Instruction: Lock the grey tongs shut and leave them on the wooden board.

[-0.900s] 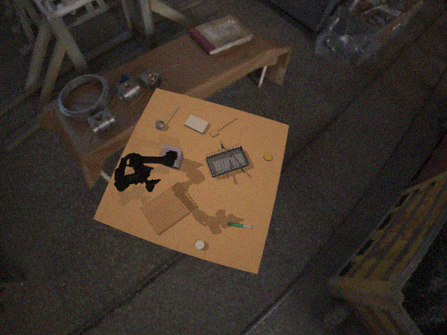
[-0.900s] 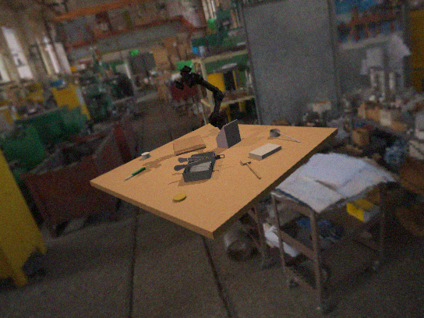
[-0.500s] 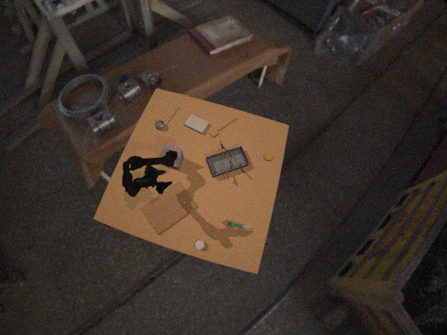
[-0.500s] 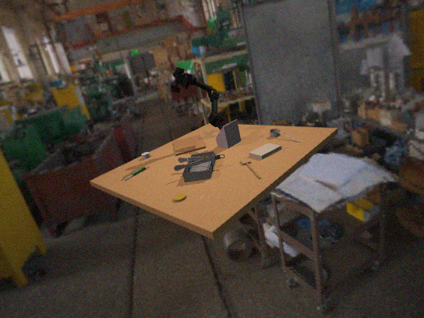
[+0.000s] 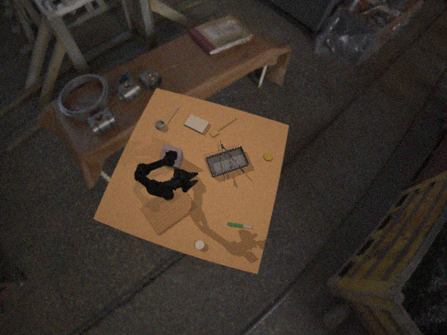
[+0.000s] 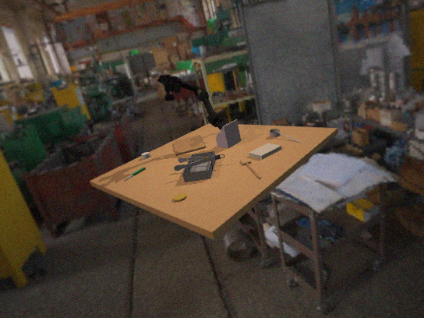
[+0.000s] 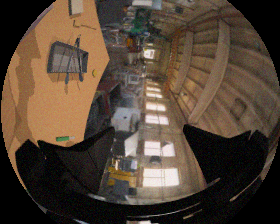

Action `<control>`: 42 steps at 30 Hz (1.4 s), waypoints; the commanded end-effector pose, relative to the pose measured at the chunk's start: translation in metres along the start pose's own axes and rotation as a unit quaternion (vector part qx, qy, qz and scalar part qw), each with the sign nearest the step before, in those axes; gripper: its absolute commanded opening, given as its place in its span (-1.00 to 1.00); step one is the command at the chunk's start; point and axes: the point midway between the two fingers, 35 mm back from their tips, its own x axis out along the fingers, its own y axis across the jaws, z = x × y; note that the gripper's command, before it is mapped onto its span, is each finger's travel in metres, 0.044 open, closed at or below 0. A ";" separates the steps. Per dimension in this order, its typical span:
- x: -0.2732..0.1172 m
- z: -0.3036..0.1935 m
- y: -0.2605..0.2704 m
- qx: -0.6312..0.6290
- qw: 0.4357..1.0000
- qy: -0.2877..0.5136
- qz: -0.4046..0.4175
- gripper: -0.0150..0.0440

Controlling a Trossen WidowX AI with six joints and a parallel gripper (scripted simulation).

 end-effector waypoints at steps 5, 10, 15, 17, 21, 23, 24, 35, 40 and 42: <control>0.113 0.016 0.044 0.090 0.982 -0.074 0.150 1.00; 0.187 0.045 0.080 0.131 0.950 -0.109 0.260 1.00; 0.251 0.084 0.122 0.145 0.907 -0.122 0.376 1.00; 0.273 0.103 0.140 0.144 0.887 -0.123 0.420 1.00; 0.310 0.143 0.178 0.130 0.846 -0.115 0.504 1.00; 0.325 0.165 0.198 0.117 0.825 -0.108 0.543 1.00; 0.332 0.176 0.208 0.109 0.814 -0.103 0.561 1.00; 0.363 0.262 0.286 0.025 0.737 -0.053 0.674 1.00; 0.363 0.262 0.286 0.025 0.737 -0.053 0.674 1.00; 0.360 0.257 0.287 0.025 0.737 -0.053 0.674 1.00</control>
